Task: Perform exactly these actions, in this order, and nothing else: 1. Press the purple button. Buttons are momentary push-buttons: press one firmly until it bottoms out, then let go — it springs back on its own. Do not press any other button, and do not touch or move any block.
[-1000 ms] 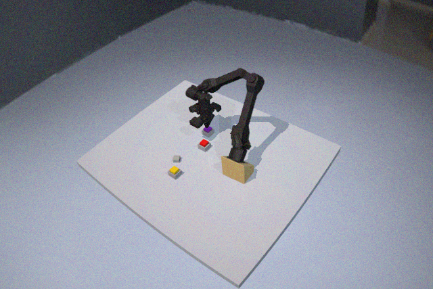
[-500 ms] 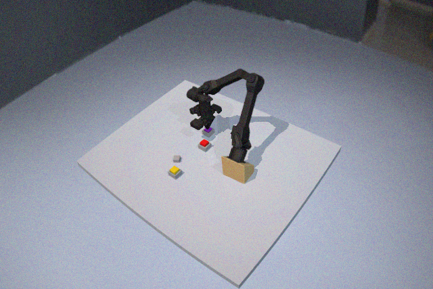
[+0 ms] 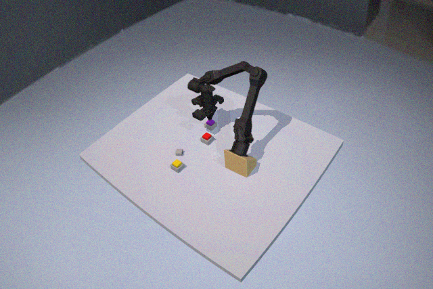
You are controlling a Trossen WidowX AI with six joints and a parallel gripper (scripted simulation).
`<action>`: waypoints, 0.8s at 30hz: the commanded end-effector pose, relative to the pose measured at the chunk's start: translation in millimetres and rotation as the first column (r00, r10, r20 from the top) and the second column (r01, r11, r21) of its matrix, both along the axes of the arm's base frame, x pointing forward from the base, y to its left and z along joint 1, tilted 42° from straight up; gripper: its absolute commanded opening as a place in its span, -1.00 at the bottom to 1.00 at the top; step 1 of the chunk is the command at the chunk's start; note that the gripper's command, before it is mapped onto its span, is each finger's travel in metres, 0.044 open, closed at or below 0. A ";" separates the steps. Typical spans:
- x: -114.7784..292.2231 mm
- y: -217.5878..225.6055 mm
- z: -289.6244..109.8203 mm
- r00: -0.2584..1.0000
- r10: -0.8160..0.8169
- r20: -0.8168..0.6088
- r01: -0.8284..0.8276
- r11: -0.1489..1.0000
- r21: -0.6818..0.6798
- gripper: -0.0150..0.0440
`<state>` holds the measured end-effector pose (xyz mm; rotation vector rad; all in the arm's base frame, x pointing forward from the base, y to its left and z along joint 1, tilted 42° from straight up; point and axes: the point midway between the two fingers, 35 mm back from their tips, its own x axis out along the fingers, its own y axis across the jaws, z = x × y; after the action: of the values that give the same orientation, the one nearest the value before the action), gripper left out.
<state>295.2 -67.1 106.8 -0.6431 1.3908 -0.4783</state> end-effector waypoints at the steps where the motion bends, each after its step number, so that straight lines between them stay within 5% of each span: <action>1: -0.4 6.0 9.9 1.000 -0.005 0.009 0.005 1.000 -0.001 -0.42; 4: 4.2 17.2 4.5 1.000 -0.001 0.010 0.001 1.000 0.010 -0.25; 16: 5.1 192.8 -89.6 1.000 0.015 -0.012 -0.014 0.996 0.087 0.82; 24: -52.0 277.2 -152.9 1.000 0.000 -0.007 0.000 0.999 0.043 0.86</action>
<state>273.6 175.7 -17.6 -0.5981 1.4095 -0.4181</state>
